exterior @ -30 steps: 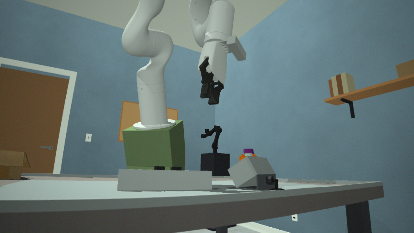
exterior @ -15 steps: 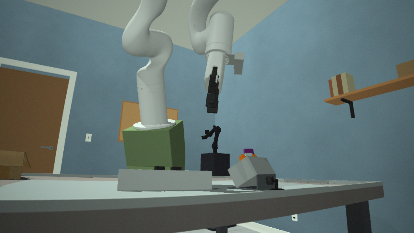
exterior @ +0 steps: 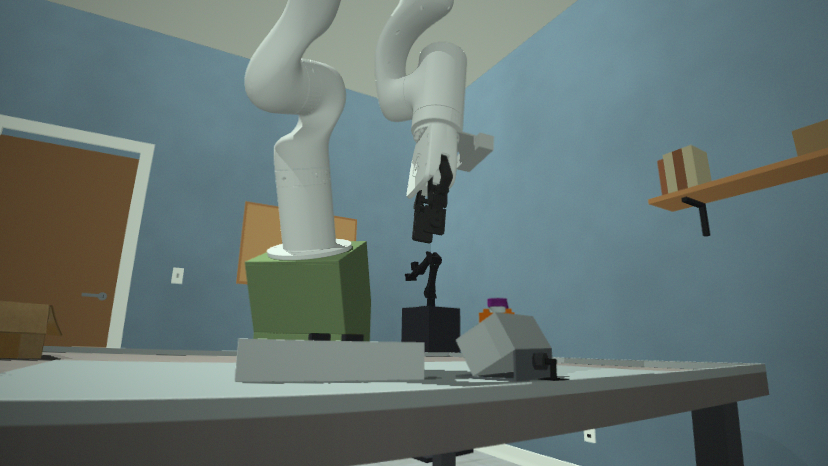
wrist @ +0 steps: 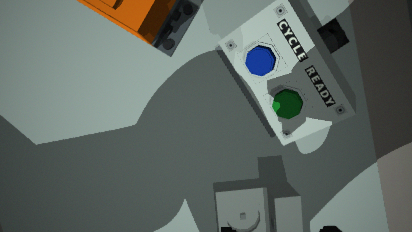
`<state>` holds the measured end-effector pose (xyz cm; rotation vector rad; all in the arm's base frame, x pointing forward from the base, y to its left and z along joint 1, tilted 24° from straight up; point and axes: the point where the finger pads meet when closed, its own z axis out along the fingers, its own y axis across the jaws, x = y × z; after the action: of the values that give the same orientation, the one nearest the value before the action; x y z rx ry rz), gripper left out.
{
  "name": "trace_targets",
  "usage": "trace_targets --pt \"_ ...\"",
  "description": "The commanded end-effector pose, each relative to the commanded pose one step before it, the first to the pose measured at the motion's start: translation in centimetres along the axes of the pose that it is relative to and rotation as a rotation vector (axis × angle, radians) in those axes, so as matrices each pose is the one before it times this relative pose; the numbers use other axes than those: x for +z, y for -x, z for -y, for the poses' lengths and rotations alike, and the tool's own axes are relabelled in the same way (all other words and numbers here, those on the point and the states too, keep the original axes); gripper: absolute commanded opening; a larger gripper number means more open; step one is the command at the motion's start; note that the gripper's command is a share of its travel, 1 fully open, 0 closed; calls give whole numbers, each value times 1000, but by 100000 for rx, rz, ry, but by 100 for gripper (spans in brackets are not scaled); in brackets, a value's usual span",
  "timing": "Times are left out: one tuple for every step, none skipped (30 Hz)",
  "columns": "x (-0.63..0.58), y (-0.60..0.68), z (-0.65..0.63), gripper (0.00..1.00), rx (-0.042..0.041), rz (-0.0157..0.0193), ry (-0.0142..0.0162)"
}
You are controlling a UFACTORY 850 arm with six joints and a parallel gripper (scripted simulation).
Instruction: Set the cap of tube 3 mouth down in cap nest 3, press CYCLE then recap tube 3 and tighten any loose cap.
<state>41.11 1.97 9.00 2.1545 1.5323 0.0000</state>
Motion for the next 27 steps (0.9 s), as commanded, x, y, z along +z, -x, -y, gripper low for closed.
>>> trace_targets --pt "730 -733 1009 46 -16868 -1434 404" --pt "236 -287 332 46 -3323 -266 44" --pt "48 -55 62 46 -3322 -267 48" --pt "5 0 3 46 -3322 -267 49" --pt "3 0 2 46 -1734 -139 26" --pt "0 0 -1 46 0 0 0" --pt "219 -316 316 46 -3320 -304 47" --pt "220 -325 306 46 -3320 -304 47" --pt "222 -335 295 46 -3320 -305 47" --pt "69 -101 86 46 -3319 -305 51" --pt "0 0 0 46 0 0 0" --pt "0 0 0 46 0 0 0" --pt "206 -347 292 46 -3317 -336 55" --pt "207 -356 282 46 -3317 -337 56" --pt "217 -364 274 46 -3316 -337 59" --pt "80 -151 104 46 -3316 -336 56" --pt "5 -1 4 46 -3315 -337 61" --pt "5 -1 4 46 -3315 -337 61" --pt "-1 2 -4 46 -3316 -336 56" --pt "0 0 0 46 -117 -12 2" --pt "201 -400 235 46 -3310 -386 85" --pt "196 -404 216 46 -3311 -385 80" --pt "198 -410 203 46 -3311 -385 81" --pt "106 -216 100 46 -3310 -385 83" --pt "4 -1 3 46 -3310 -385 85" --pt "-3 3 -6 46 -1690 -196 39" --pt "309 -714 299 46 -1653 -213 55"
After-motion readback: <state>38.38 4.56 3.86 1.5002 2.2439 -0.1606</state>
